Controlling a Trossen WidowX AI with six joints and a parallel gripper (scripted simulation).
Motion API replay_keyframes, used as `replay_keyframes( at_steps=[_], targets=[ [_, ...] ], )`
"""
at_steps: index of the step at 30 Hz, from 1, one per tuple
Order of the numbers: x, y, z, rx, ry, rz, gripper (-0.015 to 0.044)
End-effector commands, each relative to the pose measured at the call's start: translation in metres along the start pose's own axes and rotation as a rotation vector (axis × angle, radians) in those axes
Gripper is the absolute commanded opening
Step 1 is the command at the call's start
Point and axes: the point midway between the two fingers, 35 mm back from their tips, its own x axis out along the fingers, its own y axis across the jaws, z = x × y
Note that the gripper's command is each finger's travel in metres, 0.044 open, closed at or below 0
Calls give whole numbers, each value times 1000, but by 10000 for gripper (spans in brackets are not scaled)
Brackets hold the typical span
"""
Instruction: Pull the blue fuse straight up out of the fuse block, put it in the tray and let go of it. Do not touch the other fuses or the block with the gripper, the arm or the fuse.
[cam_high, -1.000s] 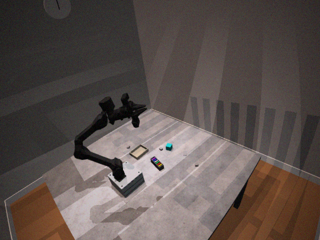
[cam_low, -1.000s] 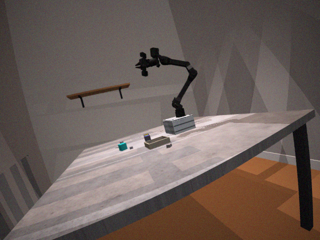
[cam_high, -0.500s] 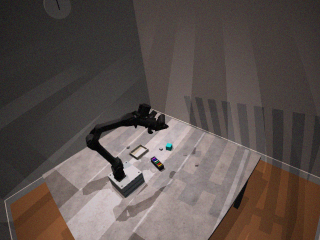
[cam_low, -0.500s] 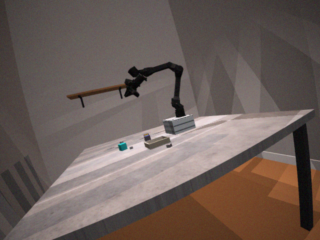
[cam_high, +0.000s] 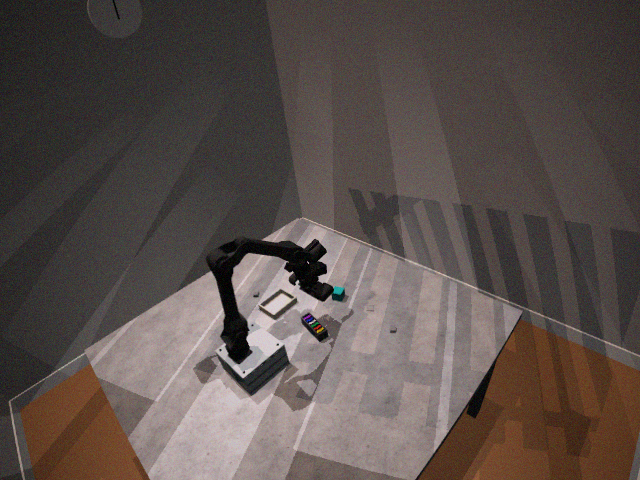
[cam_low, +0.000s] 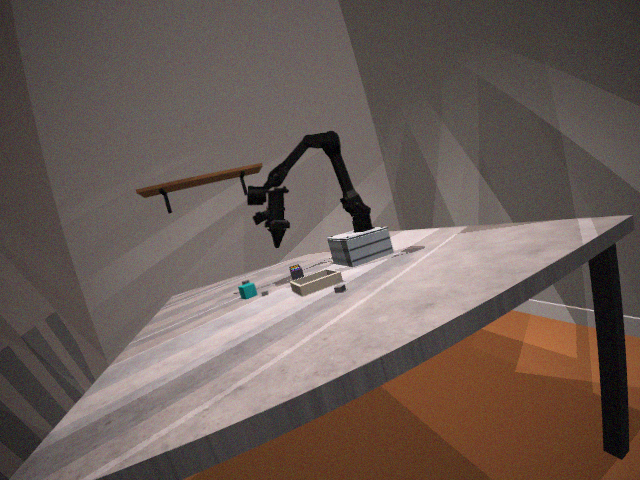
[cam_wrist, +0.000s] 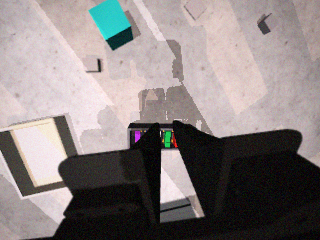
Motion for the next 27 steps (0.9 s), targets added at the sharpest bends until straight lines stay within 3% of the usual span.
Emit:
replay_keyframes(
  at_steps=[1, 27],
  targets=[
    [39, 28, -40, 133, 213, 50, 63],
    [61, 25, -51, 157, 250, 52, 63]
  ],
)
